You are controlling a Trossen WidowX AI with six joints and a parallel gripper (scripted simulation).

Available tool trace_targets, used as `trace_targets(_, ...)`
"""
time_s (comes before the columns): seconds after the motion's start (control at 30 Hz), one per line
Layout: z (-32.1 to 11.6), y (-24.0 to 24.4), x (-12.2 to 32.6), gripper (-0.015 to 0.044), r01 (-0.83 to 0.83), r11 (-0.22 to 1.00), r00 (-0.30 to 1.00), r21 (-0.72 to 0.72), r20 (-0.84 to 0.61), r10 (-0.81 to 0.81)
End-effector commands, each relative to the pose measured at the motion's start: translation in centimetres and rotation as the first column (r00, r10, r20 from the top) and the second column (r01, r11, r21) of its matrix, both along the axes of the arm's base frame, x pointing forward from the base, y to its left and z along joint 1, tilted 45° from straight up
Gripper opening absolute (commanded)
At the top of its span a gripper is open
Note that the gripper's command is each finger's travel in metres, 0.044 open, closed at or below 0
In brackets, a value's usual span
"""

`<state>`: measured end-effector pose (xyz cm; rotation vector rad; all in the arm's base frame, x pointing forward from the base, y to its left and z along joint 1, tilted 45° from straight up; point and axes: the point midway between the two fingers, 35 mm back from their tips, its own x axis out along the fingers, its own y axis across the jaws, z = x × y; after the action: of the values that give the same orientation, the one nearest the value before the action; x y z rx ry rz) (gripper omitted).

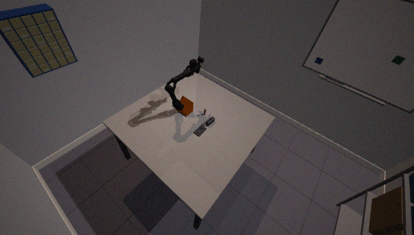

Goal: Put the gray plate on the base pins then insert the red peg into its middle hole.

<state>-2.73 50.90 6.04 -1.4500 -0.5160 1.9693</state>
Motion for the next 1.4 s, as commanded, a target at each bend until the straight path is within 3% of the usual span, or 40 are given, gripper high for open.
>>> trace_targets(0.0, -1.4, -0.5, 4.1, 0.0440, 0.140, 0.985, 0.990, -0.098, 0.014, -0.139)
trace_targets(0.23, -4.3, -4.5, 15.1, 0.0440, 0.477, 0.819, 0.877, -0.320, 0.115, -0.466)
trace_targets(0.5, -6.1, -13.2, 25.7, 0.0440, 0.754, 0.412, 0.616, -0.511, 0.333, -0.714)
trace_targets(0.73, -5.3, -23.1, 32.1, 0.0440, 0.828, -0.026, 0.363, -0.560, 0.571, -0.737)
trace_targets(0.97, -2.4, -33.5, 36.1, 0.0440, 0.766, -0.409, 0.188, -0.497, 0.781, -0.596)
trace_targets(1.23, -1.8, -35.5, 38.1, 0.0440, 0.750, -0.461, 0.170, -0.474, 0.812, -0.558)
trace_targets(1.37, -4.9, -38.5, 38.3, 0.0440, 0.745, -0.471, 0.165, -0.473, 0.814, -0.557)
